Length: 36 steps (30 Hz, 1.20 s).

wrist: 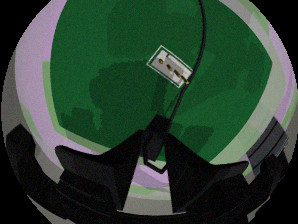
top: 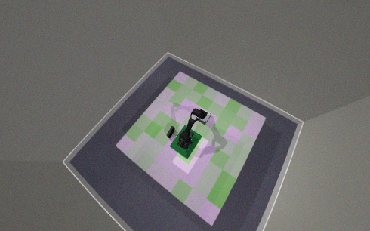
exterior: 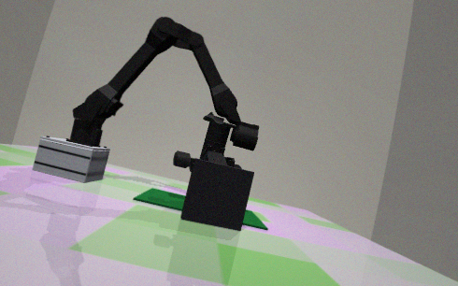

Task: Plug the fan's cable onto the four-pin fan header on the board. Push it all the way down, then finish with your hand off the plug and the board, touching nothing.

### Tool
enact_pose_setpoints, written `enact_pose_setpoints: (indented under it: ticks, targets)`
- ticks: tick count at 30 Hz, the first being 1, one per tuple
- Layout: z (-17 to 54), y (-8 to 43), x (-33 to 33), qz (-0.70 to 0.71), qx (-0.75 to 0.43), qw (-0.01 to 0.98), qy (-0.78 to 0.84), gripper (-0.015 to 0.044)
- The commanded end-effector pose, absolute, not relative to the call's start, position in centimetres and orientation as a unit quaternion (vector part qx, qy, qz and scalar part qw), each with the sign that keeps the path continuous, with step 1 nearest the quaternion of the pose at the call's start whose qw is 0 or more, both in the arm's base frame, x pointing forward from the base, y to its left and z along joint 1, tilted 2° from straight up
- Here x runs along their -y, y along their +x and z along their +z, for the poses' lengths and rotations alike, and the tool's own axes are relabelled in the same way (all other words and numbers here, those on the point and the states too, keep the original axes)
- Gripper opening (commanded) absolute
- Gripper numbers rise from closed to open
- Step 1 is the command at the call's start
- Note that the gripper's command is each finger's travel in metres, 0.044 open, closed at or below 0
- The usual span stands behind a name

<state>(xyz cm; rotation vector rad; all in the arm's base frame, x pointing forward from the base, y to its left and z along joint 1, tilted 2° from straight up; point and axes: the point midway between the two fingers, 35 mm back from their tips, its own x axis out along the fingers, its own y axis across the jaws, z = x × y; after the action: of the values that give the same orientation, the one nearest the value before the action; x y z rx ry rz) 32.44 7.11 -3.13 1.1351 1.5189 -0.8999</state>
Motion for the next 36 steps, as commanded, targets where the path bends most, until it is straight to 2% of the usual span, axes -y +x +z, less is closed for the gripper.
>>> enact_pose_setpoints:
  ticks: [1, 6, 36]
  targets:
    - [-3.1, 32.5, -7.1, -0.372, -0.627, 0.498, 0.469, 0.005]
    - [-2.9, 32.5, -7.1, -0.372, -0.627, 0.498, 0.469, 0.0]
    - [6.4, 32.4, -7.2, -0.375, -0.627, 0.497, 0.468, 0.0]
